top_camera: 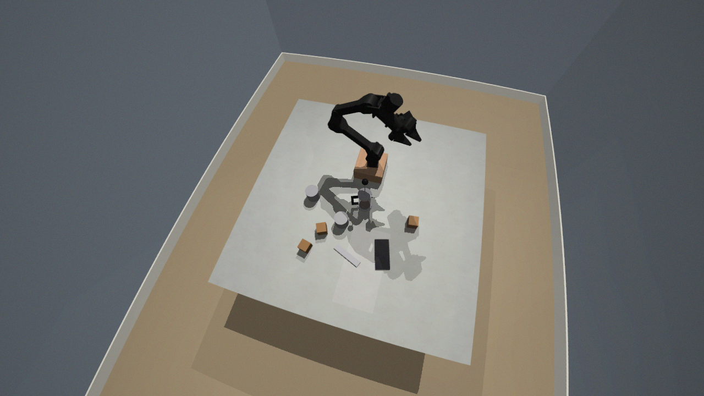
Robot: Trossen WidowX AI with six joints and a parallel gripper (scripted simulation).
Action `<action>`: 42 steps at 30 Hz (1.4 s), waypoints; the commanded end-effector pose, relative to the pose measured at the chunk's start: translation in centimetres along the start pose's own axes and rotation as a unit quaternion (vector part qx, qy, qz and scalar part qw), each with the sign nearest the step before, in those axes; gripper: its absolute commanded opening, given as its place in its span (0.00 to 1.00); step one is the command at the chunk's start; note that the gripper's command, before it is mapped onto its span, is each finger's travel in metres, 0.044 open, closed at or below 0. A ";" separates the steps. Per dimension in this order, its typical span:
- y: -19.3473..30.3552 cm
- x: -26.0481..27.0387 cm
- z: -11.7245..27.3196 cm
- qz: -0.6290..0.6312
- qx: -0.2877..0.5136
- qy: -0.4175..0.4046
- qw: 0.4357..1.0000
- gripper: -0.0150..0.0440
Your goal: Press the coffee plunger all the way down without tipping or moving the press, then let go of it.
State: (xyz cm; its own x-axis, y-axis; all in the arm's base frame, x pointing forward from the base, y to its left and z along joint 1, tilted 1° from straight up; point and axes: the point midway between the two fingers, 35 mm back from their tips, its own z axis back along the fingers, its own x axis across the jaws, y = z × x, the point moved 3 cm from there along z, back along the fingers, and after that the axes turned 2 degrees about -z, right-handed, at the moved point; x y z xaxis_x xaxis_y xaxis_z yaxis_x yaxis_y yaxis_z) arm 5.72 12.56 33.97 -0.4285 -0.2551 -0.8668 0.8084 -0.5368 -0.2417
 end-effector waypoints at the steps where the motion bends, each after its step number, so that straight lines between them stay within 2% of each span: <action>1: 2.9 -0.2 -0.4 -0.155 0.085 0.028 0.984 1.00; 6: 6.0 -0.2 0.0 -0.311 0.164 0.078 0.933 1.00; 11: 9.0 0.2 1.0 -0.454 0.229 0.145 0.849 1.00; 19: 13.0 1.4 3.7 -0.635 0.294 0.280 0.657 1.00; 24: 14.8 2.4 5.6 -0.702 0.308 0.362 0.530 1.00; 26: 15.2 2.7 6.1 -0.714 0.310 0.384 0.496 1.00; 37: 16.8 7.8 3.6 -0.716 0.311 0.389 0.489 1.00; 42: 16.9 7.9 3.6 -0.716 0.312 0.390 0.488 1.00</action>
State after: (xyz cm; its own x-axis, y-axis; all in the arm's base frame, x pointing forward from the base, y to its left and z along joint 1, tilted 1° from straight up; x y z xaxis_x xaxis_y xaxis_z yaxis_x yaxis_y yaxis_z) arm 14.55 -1.31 25.21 0.0964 0.9949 0.0305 -0.4882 0.0740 -0.8696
